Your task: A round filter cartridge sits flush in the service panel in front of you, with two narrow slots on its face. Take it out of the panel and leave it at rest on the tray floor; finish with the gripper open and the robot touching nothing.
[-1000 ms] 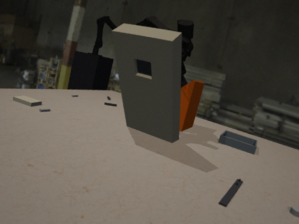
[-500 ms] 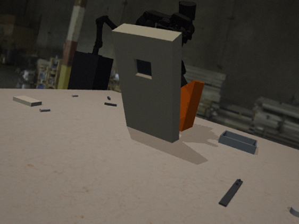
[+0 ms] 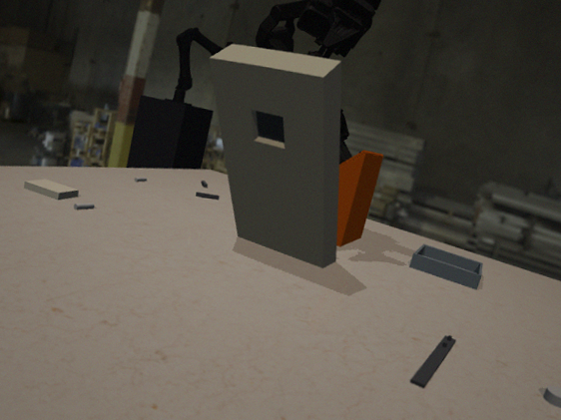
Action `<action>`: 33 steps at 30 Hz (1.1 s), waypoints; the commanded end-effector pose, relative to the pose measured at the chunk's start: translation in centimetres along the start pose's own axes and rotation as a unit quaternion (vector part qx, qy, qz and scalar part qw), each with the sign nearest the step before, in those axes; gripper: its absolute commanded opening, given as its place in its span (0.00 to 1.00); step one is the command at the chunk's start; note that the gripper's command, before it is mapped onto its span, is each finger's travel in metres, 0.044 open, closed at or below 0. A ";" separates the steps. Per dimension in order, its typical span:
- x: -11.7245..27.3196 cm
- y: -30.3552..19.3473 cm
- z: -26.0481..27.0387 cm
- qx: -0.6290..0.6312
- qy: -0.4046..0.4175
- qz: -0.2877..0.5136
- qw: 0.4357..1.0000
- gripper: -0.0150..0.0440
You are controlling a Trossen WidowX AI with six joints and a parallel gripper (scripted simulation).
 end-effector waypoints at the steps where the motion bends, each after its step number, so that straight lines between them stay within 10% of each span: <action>1: -1.9 -2.0 -3.0 0.175 -0.052 0.037 0.983 0.77; 7: -4.0 -4.7 -9.1 0.477 -0.109 0.148 0.859 0.77; 33: -7.1 -5.4 -10.3 0.485 -0.109 0.153 0.854 0.77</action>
Point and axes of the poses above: the point midway between the two fingers, 35 mm back from their tips, its own x axis back along the fingers, its own z axis across the jaws, y = z × x, the point moved 1 cm from there along x, back along the fingers, and after that the axes turned 4 degrees about -x, right-handed, at the moved point
